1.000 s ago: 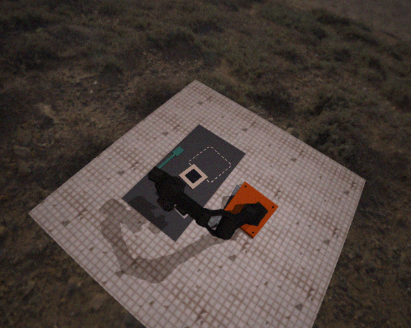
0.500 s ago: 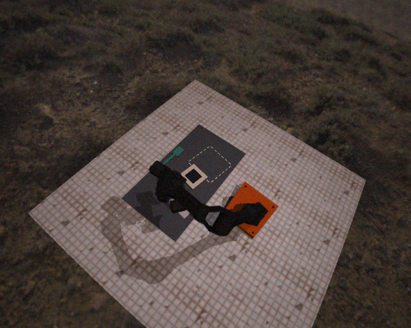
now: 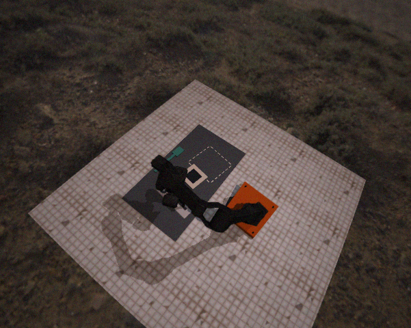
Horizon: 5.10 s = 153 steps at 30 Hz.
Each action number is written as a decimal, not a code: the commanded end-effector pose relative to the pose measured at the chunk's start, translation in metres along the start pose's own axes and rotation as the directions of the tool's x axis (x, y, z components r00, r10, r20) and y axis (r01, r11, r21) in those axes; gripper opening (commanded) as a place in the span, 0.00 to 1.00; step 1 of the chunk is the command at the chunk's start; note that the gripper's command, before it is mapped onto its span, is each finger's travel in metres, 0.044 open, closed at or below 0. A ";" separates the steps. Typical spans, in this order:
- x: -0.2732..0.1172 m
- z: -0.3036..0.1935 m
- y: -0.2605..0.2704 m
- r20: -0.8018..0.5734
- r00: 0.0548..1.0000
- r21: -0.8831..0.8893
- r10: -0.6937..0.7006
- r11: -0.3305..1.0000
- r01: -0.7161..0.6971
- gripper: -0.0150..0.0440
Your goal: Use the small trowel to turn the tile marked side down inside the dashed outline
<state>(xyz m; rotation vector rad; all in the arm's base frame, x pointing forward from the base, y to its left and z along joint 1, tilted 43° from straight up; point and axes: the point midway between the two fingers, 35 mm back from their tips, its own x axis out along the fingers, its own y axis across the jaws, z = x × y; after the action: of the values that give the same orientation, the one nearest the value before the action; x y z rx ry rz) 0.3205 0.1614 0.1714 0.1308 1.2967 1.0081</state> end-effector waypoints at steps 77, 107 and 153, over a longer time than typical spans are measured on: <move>0.039 0.002 -0.021 0.007 1.000 0.517 0.011 0.856 -0.012 0.47; 0.039 0.002 -0.021 0.007 1.000 -0.330 0.011 0.944 -0.008 0.47; -0.004 0.000 -0.019 0.007 1.000 -0.622 0.012 0.783 -0.005 0.71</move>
<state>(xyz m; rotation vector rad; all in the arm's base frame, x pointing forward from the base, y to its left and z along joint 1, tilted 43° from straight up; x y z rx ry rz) 0.3291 0.1587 0.1466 -0.3649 0.9149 1.3976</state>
